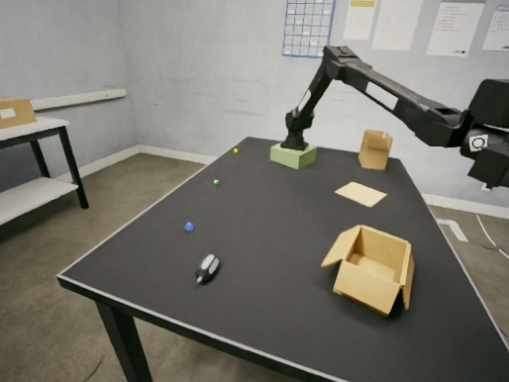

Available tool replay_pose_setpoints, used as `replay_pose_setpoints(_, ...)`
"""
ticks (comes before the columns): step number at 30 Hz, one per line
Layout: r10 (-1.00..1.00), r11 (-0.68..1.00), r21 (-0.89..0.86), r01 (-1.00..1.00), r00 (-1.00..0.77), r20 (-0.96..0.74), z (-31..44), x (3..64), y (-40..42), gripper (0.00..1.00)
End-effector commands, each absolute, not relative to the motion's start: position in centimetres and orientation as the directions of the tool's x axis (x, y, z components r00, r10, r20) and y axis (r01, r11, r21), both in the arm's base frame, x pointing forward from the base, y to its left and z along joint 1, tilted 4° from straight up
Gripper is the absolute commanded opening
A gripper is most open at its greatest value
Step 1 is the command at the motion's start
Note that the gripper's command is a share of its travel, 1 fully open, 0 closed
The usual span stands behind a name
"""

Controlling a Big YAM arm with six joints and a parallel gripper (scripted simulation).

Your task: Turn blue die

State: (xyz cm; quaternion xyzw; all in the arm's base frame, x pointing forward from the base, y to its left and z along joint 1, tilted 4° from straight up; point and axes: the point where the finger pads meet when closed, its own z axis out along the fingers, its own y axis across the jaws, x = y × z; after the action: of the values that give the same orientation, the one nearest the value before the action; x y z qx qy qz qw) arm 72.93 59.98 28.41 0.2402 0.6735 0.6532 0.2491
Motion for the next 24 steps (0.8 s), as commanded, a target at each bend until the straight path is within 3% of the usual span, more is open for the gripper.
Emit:
replay_pose_setpoints(1, 0.649, 0.02, 1.0, -0.016, -0.761, -0.026, 29.8, 72.8, 60.0, 1.0)
replay_pose_setpoints(17, 0.649, 0.02, 1.0, -0.016, -0.761, -0.026, 29.8, 72.8, 60.0, 1.0)
replay_pose_setpoints(18, 0.65, -0.05, 0.993, -0.109, -0.758, -0.051, 37.7, 72.3, 59.8, 1.0)
replay_pose_setpoints(22, 0.682, -0.001, 0.997, -0.071, -0.73, -0.051, 36.5, 74.5, 57.1, 1.0)
replay_pose_setpoints(24, 0.709, 0.064, 0.998, 0.015, -0.704, -0.035, 31.3, 76.9, 54.8, 1.0)
